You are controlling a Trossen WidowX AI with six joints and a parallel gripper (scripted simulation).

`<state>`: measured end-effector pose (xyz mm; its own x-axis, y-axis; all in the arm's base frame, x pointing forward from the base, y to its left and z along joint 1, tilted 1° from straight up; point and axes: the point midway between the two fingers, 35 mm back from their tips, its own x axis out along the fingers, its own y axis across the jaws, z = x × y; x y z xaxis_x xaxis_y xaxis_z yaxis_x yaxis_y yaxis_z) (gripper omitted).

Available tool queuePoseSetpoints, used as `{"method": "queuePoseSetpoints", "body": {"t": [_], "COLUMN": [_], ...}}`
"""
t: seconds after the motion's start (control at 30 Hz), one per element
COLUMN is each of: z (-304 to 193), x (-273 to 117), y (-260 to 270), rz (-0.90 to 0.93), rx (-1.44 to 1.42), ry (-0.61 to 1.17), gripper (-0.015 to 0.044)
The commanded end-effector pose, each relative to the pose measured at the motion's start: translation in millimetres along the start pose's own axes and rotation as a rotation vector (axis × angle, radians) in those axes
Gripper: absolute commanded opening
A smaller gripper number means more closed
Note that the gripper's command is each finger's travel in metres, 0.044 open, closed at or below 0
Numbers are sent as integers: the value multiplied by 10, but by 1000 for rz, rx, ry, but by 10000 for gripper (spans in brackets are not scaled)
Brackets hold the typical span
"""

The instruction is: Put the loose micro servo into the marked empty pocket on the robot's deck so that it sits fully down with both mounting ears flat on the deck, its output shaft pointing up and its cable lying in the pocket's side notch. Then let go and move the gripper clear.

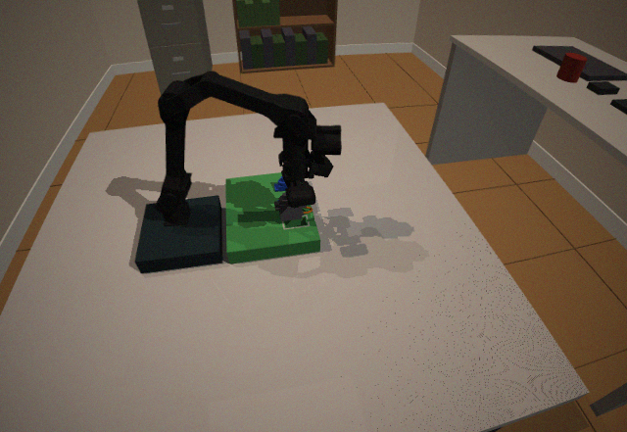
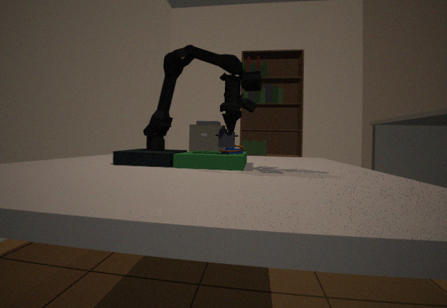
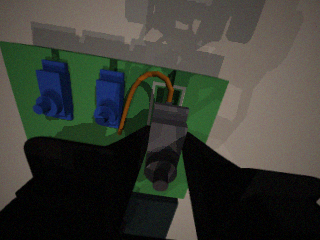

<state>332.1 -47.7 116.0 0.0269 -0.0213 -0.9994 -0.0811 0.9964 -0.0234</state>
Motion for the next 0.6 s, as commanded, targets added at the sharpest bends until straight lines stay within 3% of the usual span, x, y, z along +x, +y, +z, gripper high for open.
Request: {"method": "queuePoseSetpoints", "body": {"t": [0.0, 0.57], "z": [108, 120], "x": [-36, 161], "y": [9, 9], "rz": [1, 1], "rx": [8, 8], "ry": [-11, -11], "gripper": [0, 0]}}
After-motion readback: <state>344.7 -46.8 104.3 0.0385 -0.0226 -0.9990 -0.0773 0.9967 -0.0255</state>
